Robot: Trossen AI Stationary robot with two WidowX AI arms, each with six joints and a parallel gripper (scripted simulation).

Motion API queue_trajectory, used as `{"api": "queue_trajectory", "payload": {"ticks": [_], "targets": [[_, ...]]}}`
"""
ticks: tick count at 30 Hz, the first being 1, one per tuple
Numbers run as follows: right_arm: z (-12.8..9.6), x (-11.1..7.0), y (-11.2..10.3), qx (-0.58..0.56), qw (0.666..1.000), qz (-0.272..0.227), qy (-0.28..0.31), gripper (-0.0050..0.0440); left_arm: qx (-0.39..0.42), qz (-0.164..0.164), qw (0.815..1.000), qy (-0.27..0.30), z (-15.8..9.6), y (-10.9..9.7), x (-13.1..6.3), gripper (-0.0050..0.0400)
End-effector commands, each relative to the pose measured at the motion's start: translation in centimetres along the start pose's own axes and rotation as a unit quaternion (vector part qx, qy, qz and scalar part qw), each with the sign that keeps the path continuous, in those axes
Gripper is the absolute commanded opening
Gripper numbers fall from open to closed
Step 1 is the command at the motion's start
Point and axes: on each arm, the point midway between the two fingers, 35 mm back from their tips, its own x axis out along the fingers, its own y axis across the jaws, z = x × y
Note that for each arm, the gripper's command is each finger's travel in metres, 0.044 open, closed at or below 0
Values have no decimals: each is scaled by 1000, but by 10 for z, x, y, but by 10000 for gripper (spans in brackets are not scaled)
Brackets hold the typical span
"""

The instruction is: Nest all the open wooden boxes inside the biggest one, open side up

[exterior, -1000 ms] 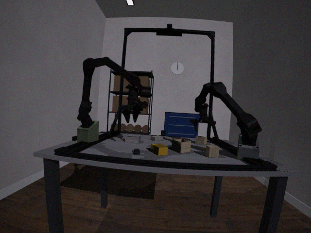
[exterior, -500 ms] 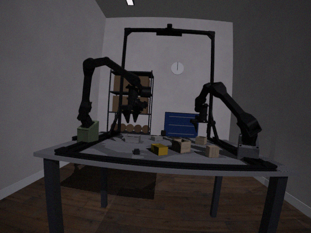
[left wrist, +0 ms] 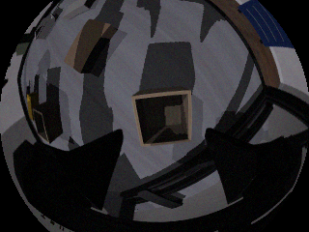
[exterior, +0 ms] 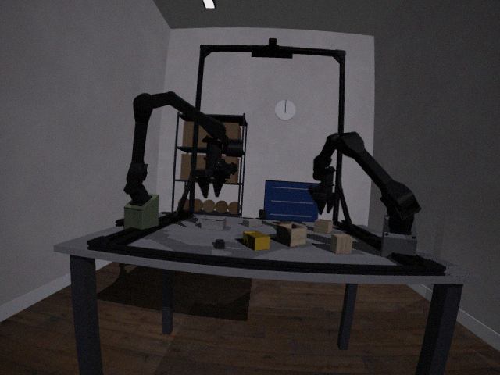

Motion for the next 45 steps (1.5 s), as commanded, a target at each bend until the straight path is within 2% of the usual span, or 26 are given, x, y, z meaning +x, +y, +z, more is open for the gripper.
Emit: {"api": "queue_trajectory", "payload": {"ticks": [1, 5, 9, 11, 13, 16, 20, 23, 26, 28, 30, 33, 38, 41, 45], "targets": [[-1, 0, 0, -2, 1000, 1, 2, 400, -110, -1, 994, 2, 0, 0, 0, 400], [-1, 0, 0, -2, 1000, 1, 2, 400, -219, -1, 976, 2, -1, 0, 0, 400], [-1, 0, 0, -2, 1000, 1, 2, 400, -327, 0, 945, 2, -1, 0, 0, 400], [-1, 0, 0, -2, 1000, 1, 2, 400, -327, 0, 945, 2, -1, 0, 0, 400], [-1, 0, 0, -2, 1000, 1, 2, 400, -406, 0, 914, 2, -1, 0, 0, 400], [-1, 0, 0, -2, 1000, 1, 2, 400, -480, 0, 877, 2, -1, 0, 0, 400], [-1, 0, 0, -2, 1000, 1, 2, 400, -575, 0, 818, 3, -1, 0, 1, 400], [-1, 0, 0, -2, 1000, 1, 2, 400, -632, 0, 775, 3, -1, 0, 1, 400], [-1, 0, 0, -2, 1000, 1, 2, 400, -668, 1, 744, 3, -1, 0, 1, 400], [-1, 0, 0, -2, 1000, 1, 2, 400, -668, 1, 744, 3, -1, 0, 1, 400], [-1, 0, 0, -2, 1000, 1, 2, 400, -683, 1, 731, 3, -1, 0, 1, 400], [-1, 0, 0, -2, 1000, 1, 2, 400, -693, 1, 721, 3, -1, 0, 1, 400], [-1, 0, 0, -2, 1000, 1, 2, 400, -695, 1, 719, 3, -1, 0, 2, 400], [-1, 0, 0, -2, 1000, 1, 2, 400, -695, 1, 719, 3, -1, 0, 14, 400], [-1, 0, 0, -2, 1000, 1, 2, 400, -695, 1, 719, 3, -1, 0, 15, 400]]}}
